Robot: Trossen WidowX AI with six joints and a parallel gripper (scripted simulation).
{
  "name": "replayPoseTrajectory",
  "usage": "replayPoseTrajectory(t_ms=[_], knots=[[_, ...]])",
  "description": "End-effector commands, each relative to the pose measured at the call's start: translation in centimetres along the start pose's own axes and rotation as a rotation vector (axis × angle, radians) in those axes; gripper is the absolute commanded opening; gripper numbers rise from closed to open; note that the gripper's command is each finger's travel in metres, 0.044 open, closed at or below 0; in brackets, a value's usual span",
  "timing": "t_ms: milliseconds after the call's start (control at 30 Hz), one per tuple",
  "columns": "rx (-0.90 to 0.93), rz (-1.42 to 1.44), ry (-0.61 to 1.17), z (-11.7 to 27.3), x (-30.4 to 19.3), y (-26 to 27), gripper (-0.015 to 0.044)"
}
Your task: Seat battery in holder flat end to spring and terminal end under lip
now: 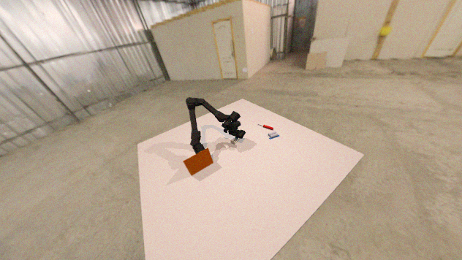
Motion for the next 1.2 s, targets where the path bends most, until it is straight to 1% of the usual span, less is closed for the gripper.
replayPoseTrajectory(t_ms=[0, 700, 1167], knots=[[0.001, -0.003, -0.02, -0.1, -0.2, 0.1, 0.0076], [-0.014, -0.009, -0.123, -0.4, -2.0, 0.8, 0.0076], [-0.014, -0.01, -0.128, -0.2, -3.0, 0.9, 0.0076]])
Point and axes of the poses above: the point midway between the two fingers, 35 mm back from their tips, its own z axis back along the fingers, its own y axis across the jaws, x = y × z, the point moved 10 cm from there along z, back along the fingers, and after that the axes turned 4 degrees about z, right-handed, at the moved point
